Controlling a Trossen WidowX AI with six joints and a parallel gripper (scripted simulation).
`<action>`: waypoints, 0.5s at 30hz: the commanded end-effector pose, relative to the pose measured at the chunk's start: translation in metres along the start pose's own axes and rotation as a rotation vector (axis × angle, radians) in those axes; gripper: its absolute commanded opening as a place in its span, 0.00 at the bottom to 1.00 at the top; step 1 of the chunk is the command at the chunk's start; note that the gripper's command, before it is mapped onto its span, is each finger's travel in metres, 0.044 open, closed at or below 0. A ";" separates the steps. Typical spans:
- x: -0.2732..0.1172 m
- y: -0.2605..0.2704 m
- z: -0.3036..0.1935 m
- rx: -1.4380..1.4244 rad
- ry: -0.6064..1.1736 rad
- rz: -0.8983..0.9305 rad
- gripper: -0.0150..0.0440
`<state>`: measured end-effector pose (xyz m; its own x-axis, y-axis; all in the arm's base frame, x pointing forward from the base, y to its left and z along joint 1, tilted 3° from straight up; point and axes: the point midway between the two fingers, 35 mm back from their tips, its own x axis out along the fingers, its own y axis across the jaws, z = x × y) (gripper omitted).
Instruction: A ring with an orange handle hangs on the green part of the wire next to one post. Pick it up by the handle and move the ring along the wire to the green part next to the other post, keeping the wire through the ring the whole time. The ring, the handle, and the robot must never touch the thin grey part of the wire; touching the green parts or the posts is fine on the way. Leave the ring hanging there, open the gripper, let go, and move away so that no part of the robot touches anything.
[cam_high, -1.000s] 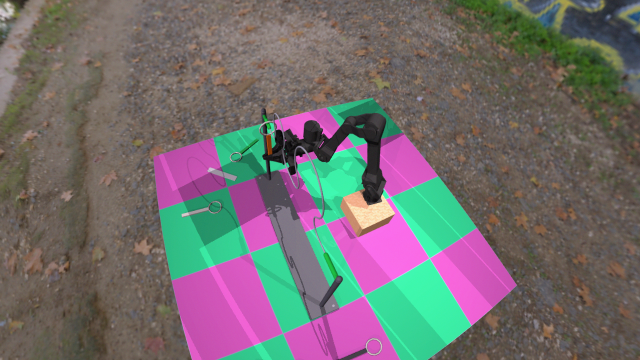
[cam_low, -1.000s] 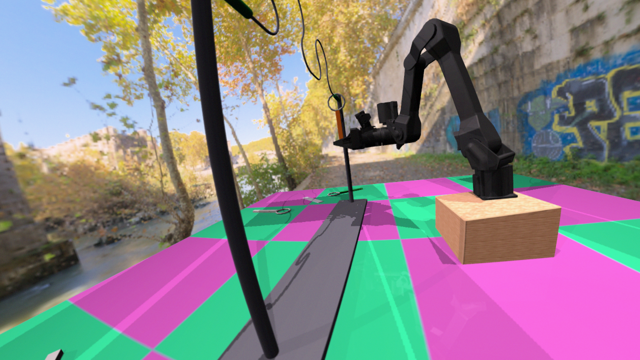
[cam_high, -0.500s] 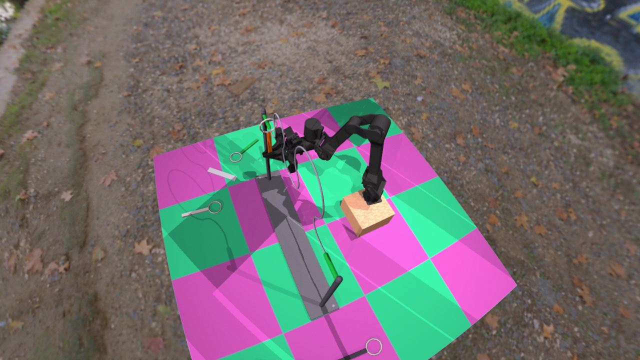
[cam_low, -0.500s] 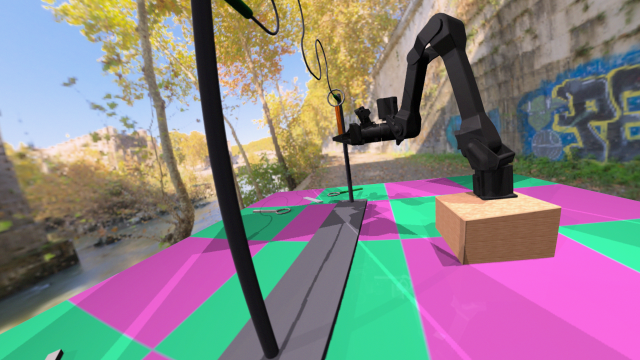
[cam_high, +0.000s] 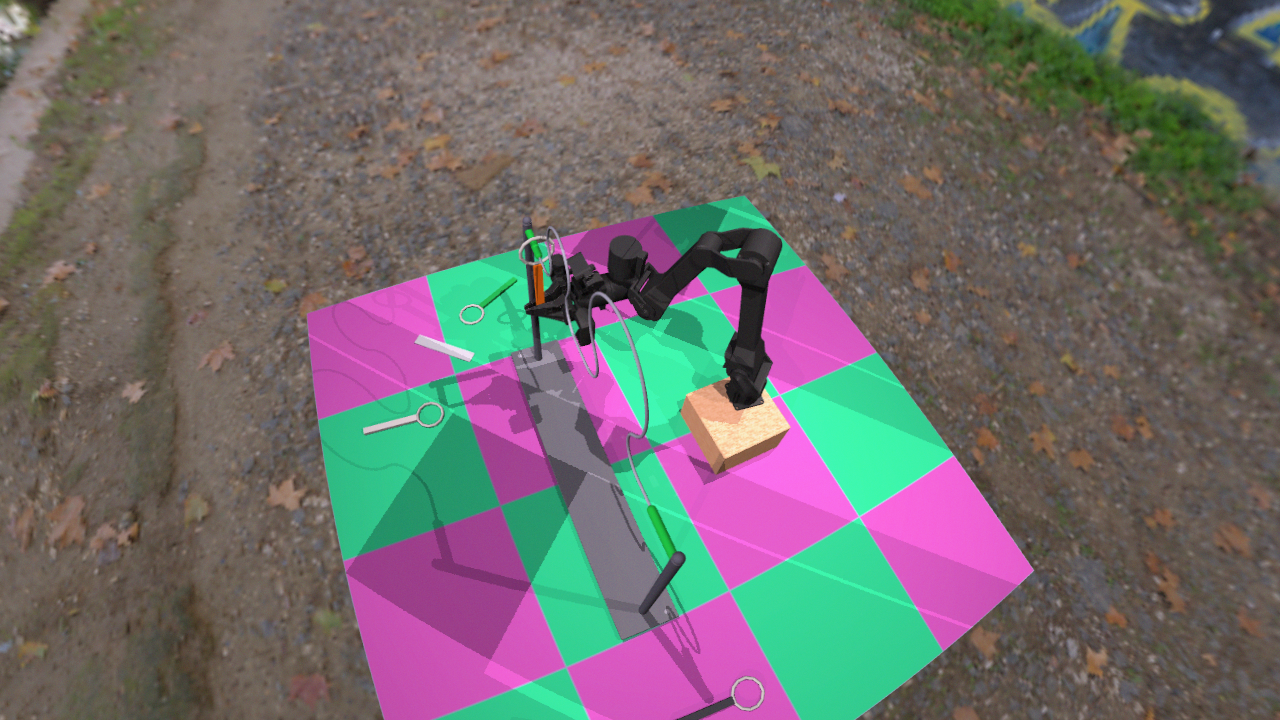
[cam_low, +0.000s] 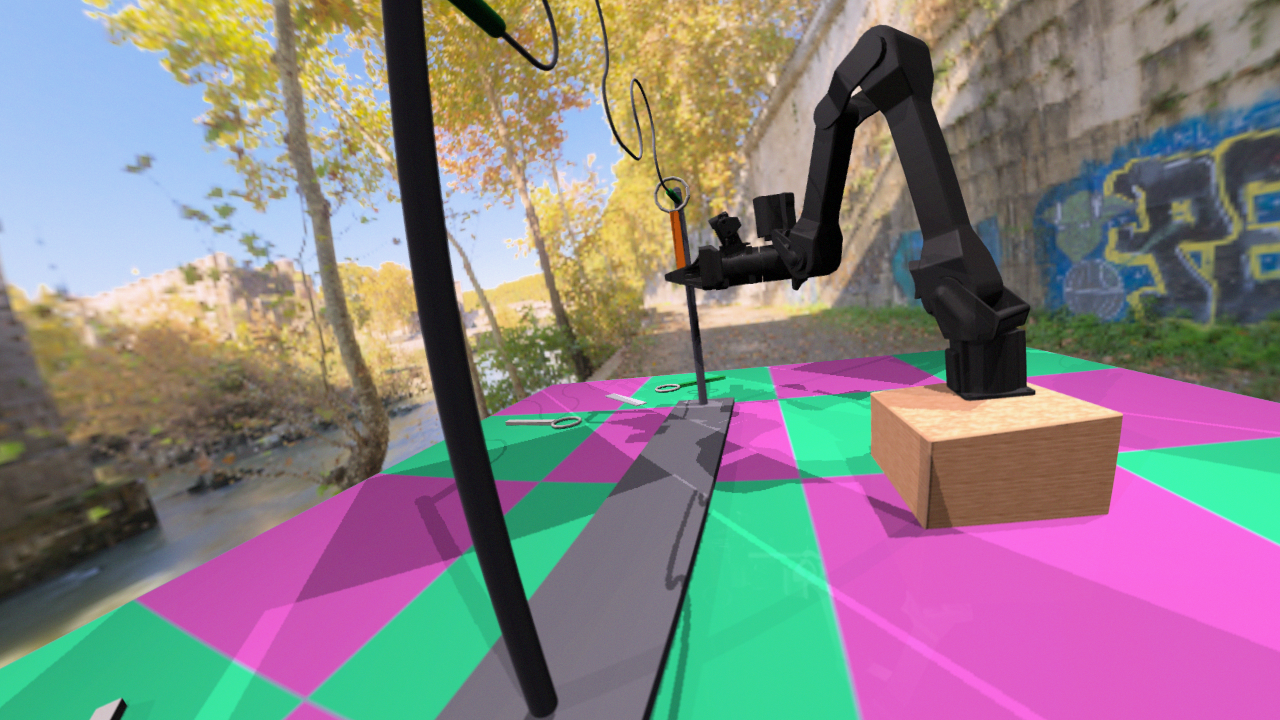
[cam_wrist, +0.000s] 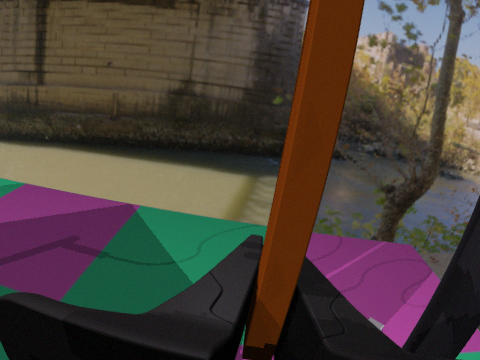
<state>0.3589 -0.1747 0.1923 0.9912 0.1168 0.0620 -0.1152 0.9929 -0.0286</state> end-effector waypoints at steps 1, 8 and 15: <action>0.000 0.002 0.001 -0.005 -0.001 -0.003 0.00; 0.000 0.009 0.001 -0.005 -0.001 -0.003 0.00; 0.000 0.016 0.001 -0.003 0.000 -0.003 0.00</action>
<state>0.3592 -0.1630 0.1930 0.9911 0.1168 0.0635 -0.1152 0.9929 -0.0285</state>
